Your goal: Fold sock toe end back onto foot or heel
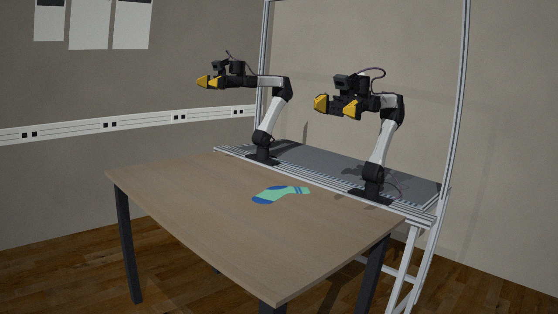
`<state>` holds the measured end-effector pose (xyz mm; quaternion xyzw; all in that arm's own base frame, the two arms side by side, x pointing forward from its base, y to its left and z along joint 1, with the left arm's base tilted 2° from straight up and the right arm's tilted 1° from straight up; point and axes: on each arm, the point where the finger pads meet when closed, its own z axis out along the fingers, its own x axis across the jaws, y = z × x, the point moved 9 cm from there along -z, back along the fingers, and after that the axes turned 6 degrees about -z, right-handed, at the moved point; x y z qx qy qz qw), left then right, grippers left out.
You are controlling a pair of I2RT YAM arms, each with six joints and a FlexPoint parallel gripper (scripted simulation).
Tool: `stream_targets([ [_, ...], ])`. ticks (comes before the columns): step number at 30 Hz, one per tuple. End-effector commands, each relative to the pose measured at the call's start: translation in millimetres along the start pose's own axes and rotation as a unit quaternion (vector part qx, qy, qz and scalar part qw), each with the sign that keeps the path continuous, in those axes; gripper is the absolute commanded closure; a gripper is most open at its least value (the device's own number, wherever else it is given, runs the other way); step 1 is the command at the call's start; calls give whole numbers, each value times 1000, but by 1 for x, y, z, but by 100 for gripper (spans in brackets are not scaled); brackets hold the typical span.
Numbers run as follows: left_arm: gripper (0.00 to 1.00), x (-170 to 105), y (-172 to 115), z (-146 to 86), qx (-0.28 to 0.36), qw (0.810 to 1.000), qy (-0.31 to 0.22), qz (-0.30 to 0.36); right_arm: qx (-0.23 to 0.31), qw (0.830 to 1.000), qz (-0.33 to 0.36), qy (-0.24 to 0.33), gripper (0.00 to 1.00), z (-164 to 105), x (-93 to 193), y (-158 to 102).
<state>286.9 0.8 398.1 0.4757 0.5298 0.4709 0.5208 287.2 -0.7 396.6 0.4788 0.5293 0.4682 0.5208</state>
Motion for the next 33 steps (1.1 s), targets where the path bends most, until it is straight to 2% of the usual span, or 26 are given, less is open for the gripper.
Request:
stream_targets([
  [1, 0, -1, 4, -2, -7, 1000, -2, 0, -10, 1000, -1, 1, 0, -2, 0, 6],
  [18, 0, -1, 4, -2, -7, 1000, -2, 0, -10, 1000, -1, 1, 0, -2, 0, 6],
  [19, 66, -6, 3, 6, 12, 1000, -13, 11, -10, 1000, -1, 1, 0, -2, 0, 6],
  [24, 66, -15, -10, 22, 81, 995, -31, 52, -10, 1000, -1, 1, 0, -2, 0, 6],
  [33, 66, -41, -28, 56, 184, 972, -80, 119, -10, 1000, -1, 1, 0, -2, 0, 6],
])
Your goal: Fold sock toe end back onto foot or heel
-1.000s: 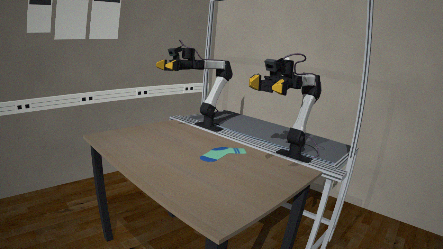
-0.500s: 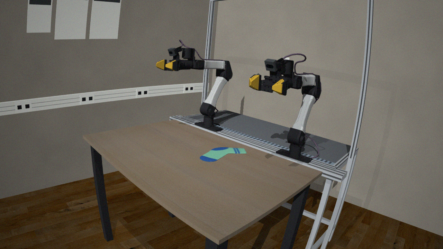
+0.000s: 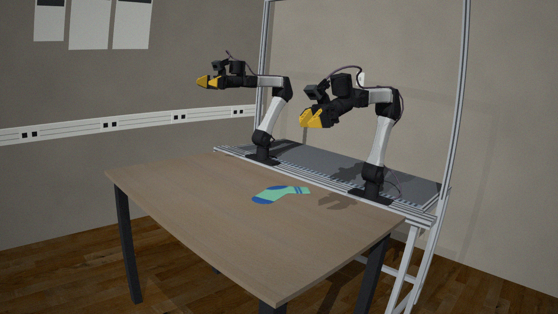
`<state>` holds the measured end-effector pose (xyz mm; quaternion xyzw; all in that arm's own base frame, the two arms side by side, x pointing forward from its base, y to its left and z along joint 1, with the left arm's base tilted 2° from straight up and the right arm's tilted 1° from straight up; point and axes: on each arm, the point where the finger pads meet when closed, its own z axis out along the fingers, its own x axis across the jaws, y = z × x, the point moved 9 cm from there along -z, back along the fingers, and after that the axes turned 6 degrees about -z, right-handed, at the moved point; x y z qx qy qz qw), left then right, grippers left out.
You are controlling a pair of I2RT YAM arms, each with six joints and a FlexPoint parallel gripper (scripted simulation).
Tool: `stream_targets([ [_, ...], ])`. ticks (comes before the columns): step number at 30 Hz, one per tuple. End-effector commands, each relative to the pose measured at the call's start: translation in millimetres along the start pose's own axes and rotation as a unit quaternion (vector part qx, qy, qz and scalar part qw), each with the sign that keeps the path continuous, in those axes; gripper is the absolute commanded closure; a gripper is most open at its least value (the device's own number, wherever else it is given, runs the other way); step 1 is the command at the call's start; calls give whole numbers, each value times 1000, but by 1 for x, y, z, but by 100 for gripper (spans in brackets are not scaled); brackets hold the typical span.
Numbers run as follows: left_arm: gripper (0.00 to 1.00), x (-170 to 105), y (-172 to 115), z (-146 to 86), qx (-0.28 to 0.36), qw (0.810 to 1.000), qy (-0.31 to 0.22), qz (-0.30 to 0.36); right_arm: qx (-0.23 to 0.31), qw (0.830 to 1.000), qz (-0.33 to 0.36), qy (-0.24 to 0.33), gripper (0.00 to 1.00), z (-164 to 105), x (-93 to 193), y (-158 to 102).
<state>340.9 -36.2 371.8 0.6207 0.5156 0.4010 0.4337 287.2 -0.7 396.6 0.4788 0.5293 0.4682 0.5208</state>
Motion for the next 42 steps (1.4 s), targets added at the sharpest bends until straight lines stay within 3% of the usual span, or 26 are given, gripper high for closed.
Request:
stream_targets([
  [1, 66, -6, 3, 2, 38, 999, -16, 32, -10, 1000, -1, 1, 0, -2, 0, 6],
  [8, 66, -30, -6, 36, 121, 987, -65, 88, -10, 1000, -1, 1, 0, -2, 0, 6],
  [20, 66, -70, -28, 77, 232, 947, -144, 171, -10, 1000, -1, 1, 0, -2, 0, 6],
  [33, 66, -131, -73, 113, 358, 851, -264, 278, -10, 1000, -1, 1, 0, -2, 0, 6],
  [35, 66, -131, -73, 113, 358, 851, -264, 278, -10, 1000, -1, 1, 0, -2, 0, 6],
  [42, 66, -163, -102, 124, 416, 784, -326, 327, -10, 1000, -1, 1, 0, -2, 0, 6],
])
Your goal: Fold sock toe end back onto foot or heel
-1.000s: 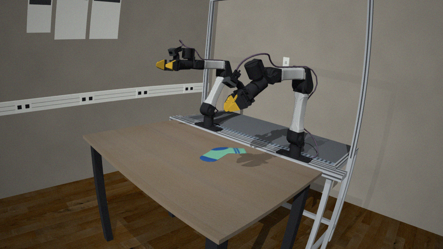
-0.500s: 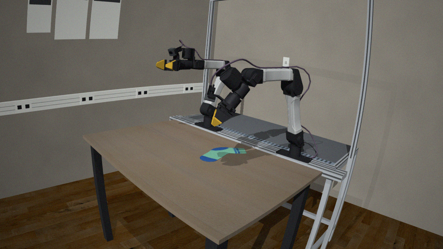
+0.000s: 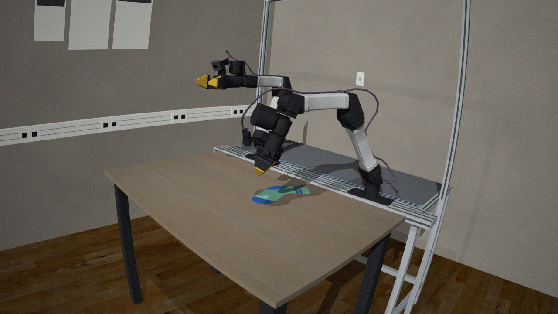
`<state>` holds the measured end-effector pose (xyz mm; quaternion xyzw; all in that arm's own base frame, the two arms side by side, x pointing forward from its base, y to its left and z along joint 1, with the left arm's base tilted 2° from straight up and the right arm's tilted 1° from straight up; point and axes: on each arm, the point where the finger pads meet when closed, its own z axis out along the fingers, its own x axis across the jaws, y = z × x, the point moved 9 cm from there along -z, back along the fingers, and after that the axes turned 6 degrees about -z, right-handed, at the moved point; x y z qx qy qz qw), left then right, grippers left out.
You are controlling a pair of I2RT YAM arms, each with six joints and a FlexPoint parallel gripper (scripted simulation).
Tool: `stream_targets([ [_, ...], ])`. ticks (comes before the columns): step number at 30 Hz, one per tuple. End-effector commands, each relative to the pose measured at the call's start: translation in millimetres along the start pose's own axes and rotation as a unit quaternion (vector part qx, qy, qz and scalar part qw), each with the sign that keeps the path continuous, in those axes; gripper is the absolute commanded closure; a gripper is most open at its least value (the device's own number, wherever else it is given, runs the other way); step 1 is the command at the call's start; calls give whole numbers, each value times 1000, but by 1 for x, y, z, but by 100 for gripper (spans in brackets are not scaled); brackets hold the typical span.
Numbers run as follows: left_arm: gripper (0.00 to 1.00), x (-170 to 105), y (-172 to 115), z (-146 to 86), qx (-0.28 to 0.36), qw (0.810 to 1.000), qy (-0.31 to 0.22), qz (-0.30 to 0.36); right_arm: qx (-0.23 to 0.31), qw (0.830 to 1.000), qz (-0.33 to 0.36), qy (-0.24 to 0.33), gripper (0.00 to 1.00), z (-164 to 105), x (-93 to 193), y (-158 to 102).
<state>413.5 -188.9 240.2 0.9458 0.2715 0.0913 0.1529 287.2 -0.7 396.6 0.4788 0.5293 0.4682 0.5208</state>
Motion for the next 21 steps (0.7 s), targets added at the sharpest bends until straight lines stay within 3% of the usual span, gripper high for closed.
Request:
stream_targets([
  [1, 66, -20, 5, 17, 55, 995, -60, 55, -10, 1000, -1, 1, 0, -2, 0, 6],
  [7, 66, -41, 12, 42, 105, 981, -117, 112, -10, 1000, -1, 1, 0, -2, 0, 6],
  [12, 66, -37, 13, 47, 108, 982, -112, 110, -10, 1000, -1, 1, 0, -2, 0, 6],
  [14, 66, -31, 16, 38, 92, 986, -93, 98, -10, 1000, -1, 1, 0, -2, 0, 6],
  [15, 66, -41, 18, 55, 104, 984, -104, 96, -10, 1000, -1, 1, 0, -2, 0, 6],
  [18, 66, -43, 18, 56, 103, 984, -111, 96, -10, 1000, -1, 1, 0, -2, 0, 6],
  [21, 66, -42, 21, 46, 92, 986, -103, 98, -10, 1000, -1, 1, 0, -2, 0, 6],
])
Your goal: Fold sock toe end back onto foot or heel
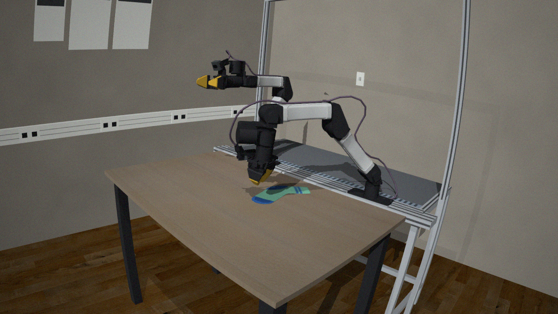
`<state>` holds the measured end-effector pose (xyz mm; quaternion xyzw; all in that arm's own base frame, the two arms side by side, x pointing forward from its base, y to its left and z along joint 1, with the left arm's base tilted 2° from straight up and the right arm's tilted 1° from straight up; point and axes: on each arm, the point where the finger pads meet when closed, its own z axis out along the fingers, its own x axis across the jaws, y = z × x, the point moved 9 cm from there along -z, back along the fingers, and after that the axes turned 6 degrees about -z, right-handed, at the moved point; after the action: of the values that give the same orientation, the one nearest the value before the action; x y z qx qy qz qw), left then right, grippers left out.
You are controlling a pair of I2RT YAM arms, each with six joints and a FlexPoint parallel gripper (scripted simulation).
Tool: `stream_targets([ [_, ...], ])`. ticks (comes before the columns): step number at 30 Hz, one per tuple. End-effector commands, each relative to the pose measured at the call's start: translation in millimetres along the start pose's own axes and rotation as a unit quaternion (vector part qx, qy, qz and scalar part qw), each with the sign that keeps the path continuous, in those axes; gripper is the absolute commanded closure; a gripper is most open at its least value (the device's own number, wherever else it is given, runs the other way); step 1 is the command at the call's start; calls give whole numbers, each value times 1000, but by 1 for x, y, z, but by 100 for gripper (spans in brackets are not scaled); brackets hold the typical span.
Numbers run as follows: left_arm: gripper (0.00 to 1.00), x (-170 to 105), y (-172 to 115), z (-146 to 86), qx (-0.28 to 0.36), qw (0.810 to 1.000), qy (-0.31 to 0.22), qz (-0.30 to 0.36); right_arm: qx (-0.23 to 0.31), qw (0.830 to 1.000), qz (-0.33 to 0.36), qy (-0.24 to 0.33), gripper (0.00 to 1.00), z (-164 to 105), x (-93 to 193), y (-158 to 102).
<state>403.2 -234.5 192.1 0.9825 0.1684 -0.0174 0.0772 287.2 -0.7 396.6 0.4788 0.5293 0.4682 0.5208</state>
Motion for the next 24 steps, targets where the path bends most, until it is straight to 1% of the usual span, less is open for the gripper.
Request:
stream_targets([
  [1, 66, -5, 4, -9, -7, 1000, 0, 0, -10, 1000, -1, 1, 0, -2, 0, 6],
  [6, 66, -7, 1, -11, -16, 1000, 8, 6, -10, 1000, -1, 1, 0, -2, 0, 6],
  [7, 66, 0, 3, -2, -31, 999, 21, 14, -10, 1000, -1, 1, 0, -2, 0, 6],
  [9, 66, 3, 0, 6, -30, 999, 20, 11, -10, 1000, -1, 1, 0, -2, 0, 6],
  [19, 66, 3, -4, 43, -33, 999, 20, 17, -10, 1000, -1, 1, 0, -2, 0, 6],
  [20, 66, -2, -6, 36, -19, 1000, 8, 8, -10, 1000, -1, 1, 0, -2, 0, 6],
  [21, 66, 0, -3, 35, -26, 999, 14, 10, -10, 1000, -1, 1, 0, -2, 0, 6],
  [23, 66, 0, -3, 35, -26, 999, 14, 10, -10, 1000, -1, 1, 0, -2, 0, 6],
  [24, 66, 3, -3, 41, -18, 1000, 7, 8, -10, 1000, -1, 1, 0, -2, 0, 6],
])
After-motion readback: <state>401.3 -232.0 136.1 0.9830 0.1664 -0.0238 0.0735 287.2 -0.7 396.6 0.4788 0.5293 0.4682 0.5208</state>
